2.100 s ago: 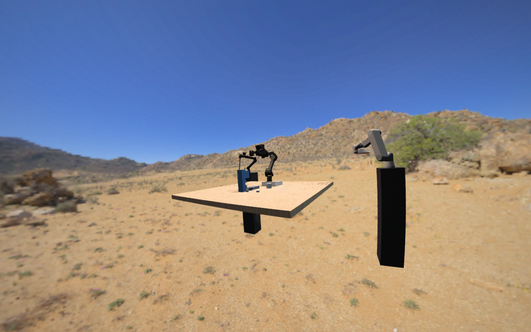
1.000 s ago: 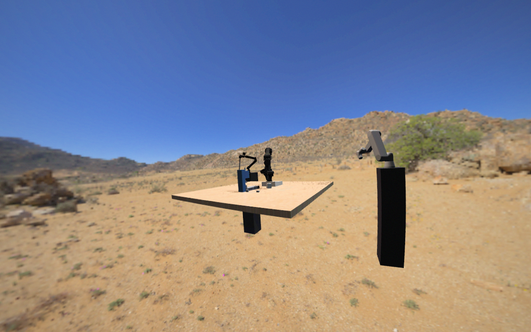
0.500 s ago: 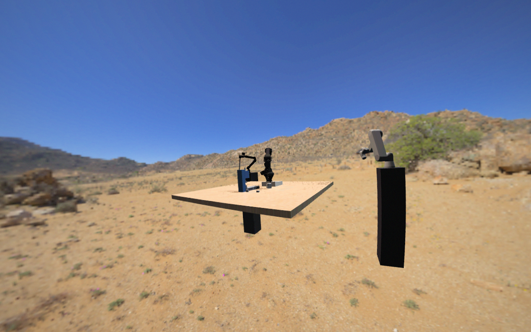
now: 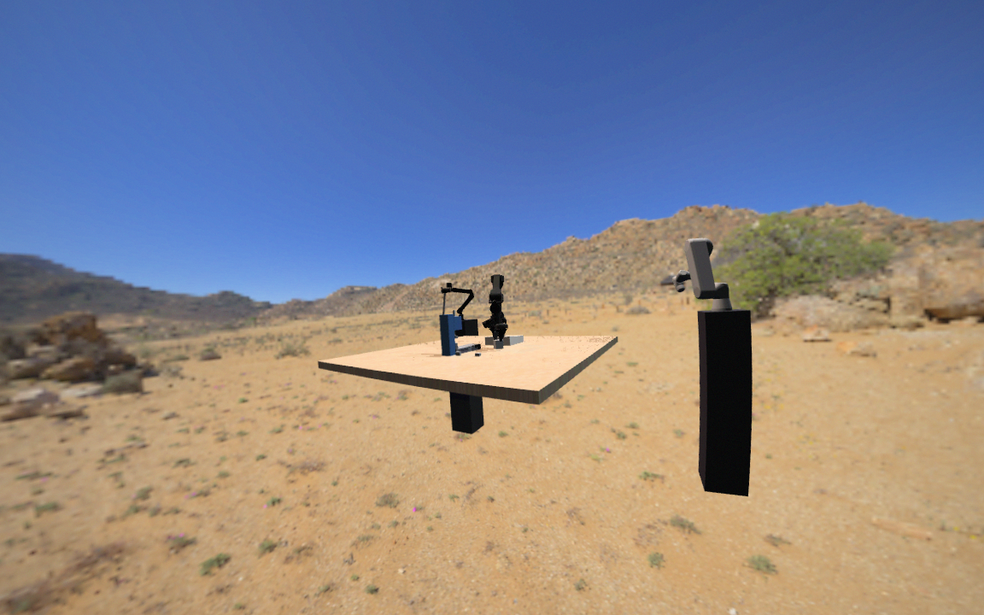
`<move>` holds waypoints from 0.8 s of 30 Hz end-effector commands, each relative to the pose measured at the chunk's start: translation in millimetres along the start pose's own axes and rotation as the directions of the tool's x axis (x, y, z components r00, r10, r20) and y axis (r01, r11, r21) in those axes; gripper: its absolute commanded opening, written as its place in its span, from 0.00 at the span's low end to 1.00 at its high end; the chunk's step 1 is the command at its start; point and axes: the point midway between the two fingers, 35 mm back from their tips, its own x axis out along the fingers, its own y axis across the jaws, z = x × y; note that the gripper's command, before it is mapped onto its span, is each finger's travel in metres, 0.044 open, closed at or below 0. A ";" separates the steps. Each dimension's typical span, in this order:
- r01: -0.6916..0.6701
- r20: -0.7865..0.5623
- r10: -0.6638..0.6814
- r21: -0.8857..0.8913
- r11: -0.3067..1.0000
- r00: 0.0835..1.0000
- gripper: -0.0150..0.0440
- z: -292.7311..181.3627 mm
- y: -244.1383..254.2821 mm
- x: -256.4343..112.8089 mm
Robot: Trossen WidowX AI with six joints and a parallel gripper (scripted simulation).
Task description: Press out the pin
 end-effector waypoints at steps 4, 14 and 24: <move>0.009 -0.010 -0.009 0.006 1.000 1.000 1.00 -2.0 -2.5 14.1; 0.009 -0.010 -0.009 0.006 1.000 1.000 0.96 -2.6 -3.6 25.5; 0.009 -0.010 -0.009 0.006 1.000 1.000 0.54 -2.6 -3.6 25.5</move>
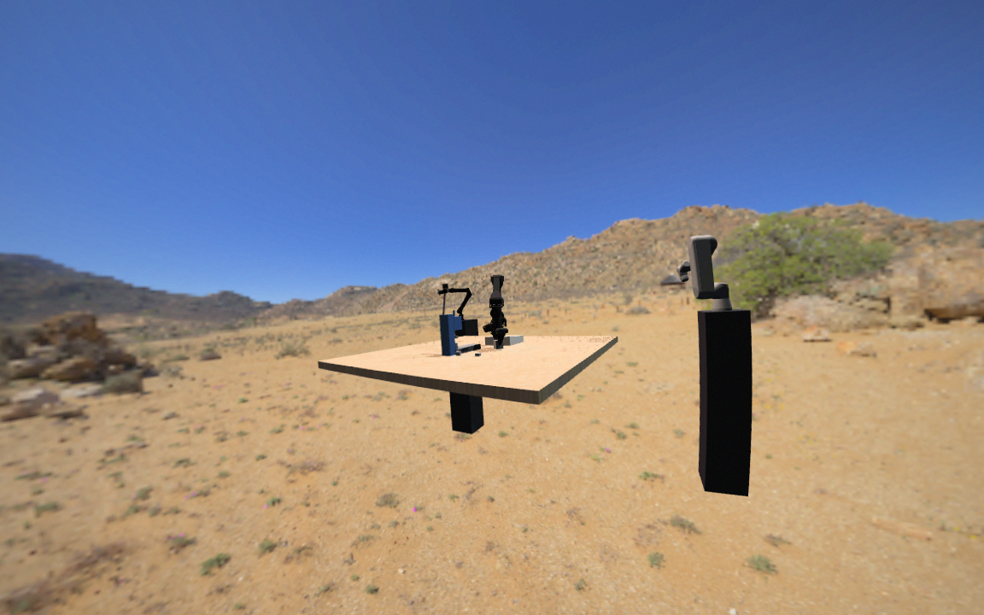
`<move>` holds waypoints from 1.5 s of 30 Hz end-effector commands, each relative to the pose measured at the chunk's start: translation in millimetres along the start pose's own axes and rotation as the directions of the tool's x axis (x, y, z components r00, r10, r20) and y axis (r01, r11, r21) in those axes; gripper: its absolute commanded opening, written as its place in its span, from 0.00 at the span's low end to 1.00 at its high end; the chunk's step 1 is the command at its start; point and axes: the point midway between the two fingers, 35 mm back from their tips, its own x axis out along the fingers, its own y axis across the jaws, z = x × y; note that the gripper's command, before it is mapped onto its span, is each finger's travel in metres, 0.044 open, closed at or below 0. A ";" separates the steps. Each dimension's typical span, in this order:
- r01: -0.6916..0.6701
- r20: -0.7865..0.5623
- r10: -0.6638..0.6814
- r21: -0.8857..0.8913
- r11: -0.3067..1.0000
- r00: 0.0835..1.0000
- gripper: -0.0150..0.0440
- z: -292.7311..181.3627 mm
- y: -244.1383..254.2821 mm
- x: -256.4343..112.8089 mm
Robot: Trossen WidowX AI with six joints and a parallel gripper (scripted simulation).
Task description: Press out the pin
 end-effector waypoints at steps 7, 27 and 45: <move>0.000 -0.006 0.000 0.005 1.000 1.000 0.46 -1.1 -0.3 1.0; -0.001 -0.002 0.001 0.002 1.000 1.000 0.25 -0.9 -0.2 -29.2; -0.008 0.385 0.152 -0.349 0.937 0.910 0.25 -5.6 -2.4 -22.2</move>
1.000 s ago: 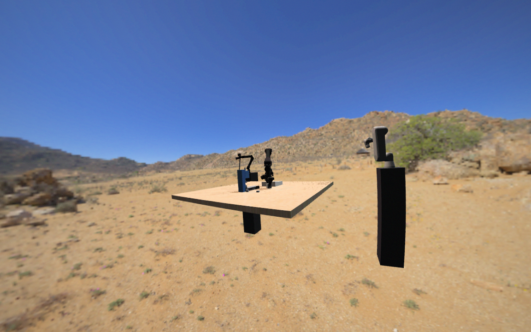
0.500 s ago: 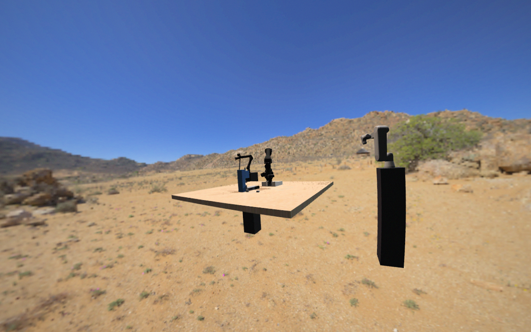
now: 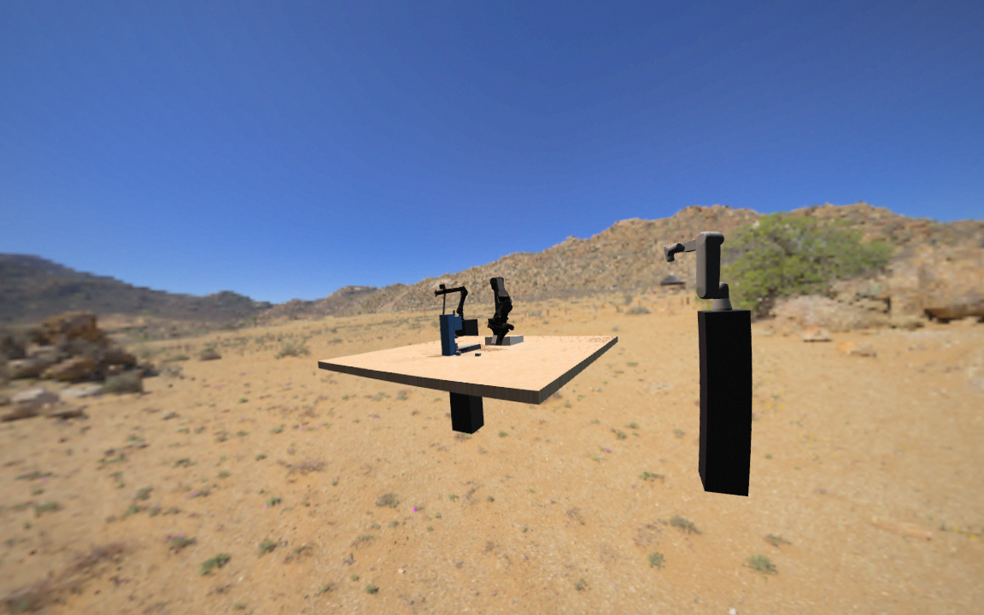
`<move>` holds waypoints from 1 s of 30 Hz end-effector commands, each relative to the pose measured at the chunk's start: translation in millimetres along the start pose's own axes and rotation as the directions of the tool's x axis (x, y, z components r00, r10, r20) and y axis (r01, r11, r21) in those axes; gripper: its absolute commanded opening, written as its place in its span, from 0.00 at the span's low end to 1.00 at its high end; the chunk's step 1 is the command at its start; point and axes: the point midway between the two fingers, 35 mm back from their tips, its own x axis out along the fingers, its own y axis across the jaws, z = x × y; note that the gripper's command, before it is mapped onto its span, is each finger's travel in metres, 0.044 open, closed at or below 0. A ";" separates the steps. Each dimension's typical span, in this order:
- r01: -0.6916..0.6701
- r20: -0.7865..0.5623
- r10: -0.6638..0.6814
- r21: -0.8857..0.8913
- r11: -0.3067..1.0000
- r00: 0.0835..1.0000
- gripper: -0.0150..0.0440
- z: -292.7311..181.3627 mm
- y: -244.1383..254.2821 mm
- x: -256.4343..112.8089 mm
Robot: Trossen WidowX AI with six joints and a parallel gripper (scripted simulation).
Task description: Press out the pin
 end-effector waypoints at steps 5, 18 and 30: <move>-0.033 0.167 0.054 -0.123 0.992 0.985 0.25 -0.4 0.3 -1.6; -0.031 0.266 0.063 -0.123 0.992 0.962 0.25 -2.9 0.2 2.7; -0.033 0.411 0.081 -0.123 0.992 0.908 0.25 -6.6 -0.2 9.8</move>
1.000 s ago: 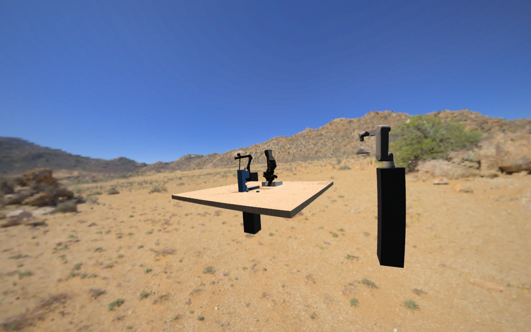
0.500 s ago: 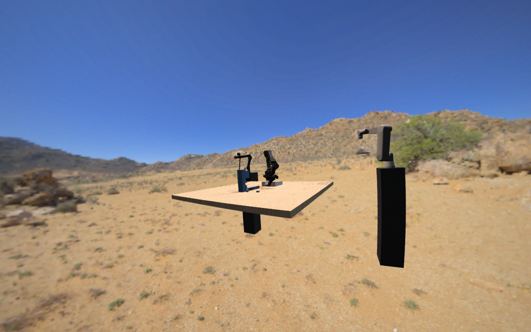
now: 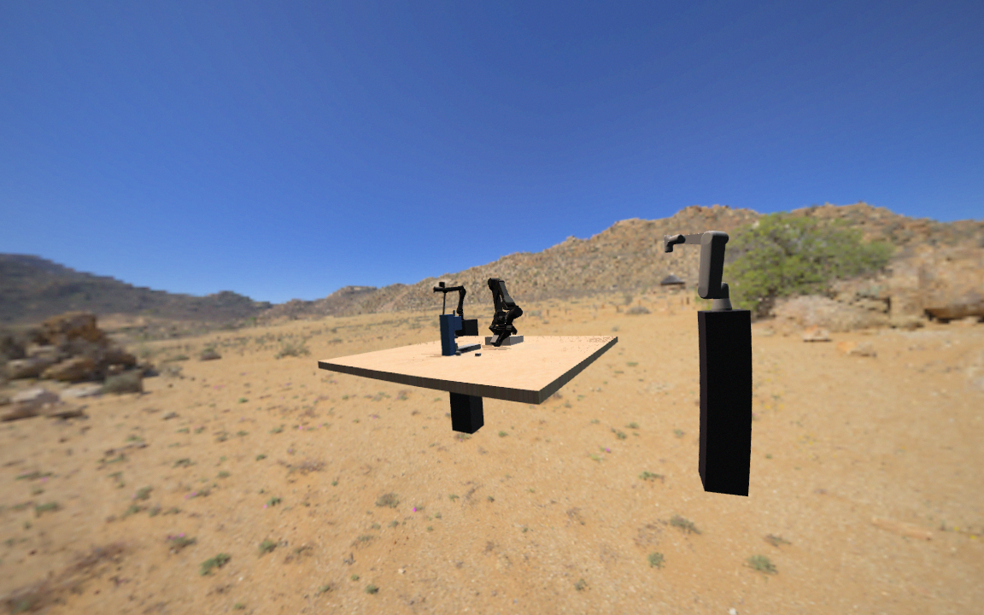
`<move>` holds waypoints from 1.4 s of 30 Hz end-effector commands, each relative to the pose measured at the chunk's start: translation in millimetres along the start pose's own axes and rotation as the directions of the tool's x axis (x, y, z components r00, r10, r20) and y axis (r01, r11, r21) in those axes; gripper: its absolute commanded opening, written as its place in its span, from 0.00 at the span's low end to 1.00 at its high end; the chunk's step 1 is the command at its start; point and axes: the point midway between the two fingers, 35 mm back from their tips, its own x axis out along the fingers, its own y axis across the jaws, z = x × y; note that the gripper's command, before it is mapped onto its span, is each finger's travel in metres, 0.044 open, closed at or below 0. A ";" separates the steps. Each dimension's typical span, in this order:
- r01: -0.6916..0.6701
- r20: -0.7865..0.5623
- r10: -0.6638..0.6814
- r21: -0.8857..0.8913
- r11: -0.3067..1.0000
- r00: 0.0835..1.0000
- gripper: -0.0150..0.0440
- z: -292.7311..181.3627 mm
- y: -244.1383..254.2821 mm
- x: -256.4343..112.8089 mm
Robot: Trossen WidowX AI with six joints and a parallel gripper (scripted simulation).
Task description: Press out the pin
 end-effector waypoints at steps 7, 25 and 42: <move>0.007 0.150 -0.007 0.003 1.000 0.989 0.25 -6.0 -2.0 6.7; 0.005 0.304 -0.006 0.003 1.000 0.953 0.25 -13.0 -2.8 14.2; 0.005 0.318 -0.006 0.003 1.000 0.948 0.25 -11.7 -2.7 12.5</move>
